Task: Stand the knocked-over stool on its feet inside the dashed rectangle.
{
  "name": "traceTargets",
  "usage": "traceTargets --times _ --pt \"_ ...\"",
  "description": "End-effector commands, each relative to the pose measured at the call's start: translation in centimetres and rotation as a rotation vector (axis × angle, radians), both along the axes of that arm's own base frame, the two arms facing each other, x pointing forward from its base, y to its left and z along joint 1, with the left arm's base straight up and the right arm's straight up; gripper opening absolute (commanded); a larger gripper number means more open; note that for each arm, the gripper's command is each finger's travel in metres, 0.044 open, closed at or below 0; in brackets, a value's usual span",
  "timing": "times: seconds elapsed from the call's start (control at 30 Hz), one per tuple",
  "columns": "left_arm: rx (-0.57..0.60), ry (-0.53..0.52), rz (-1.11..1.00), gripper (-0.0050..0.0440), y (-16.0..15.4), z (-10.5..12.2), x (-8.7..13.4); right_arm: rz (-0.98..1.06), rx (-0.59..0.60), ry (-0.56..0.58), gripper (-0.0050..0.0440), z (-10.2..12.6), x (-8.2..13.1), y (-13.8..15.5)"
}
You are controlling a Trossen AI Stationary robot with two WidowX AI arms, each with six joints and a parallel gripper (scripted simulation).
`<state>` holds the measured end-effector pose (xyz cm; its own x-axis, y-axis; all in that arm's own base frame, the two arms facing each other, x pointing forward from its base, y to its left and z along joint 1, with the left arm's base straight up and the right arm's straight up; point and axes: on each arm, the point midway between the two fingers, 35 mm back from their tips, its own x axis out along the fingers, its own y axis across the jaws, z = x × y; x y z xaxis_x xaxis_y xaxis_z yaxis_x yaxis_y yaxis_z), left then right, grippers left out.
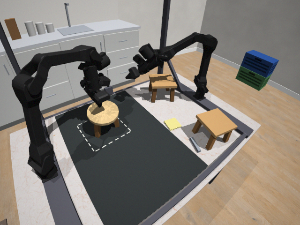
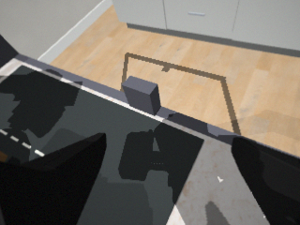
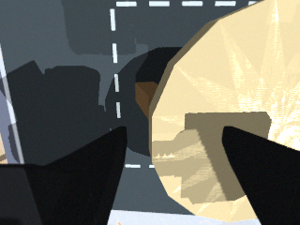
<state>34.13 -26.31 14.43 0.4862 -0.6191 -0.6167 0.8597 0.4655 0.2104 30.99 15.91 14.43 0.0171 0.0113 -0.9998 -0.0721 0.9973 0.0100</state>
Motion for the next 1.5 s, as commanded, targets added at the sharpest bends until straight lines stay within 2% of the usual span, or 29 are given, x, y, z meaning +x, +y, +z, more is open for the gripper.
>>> traceTargets --times 0.0,0.97,1.47 --pt "-0.019 -0.027 0.000 0.0400 -0.1 1.3 0.2 -0.015 -0.011 0.007 0.0276 -0.2 0.1 -0.4" --pt "-0.019 -0.027 0.000 0.0400 -0.1 1.3 0.2 -0.015 -0.011 0.006 0.0276 -0.1 0.1 -0.4" --pt "-0.019 -0.027 0.000 0.0400 -0.1 1.3 0.2 -0.014 0.000 -0.008 0.0276 2.4 0.3 -0.1"
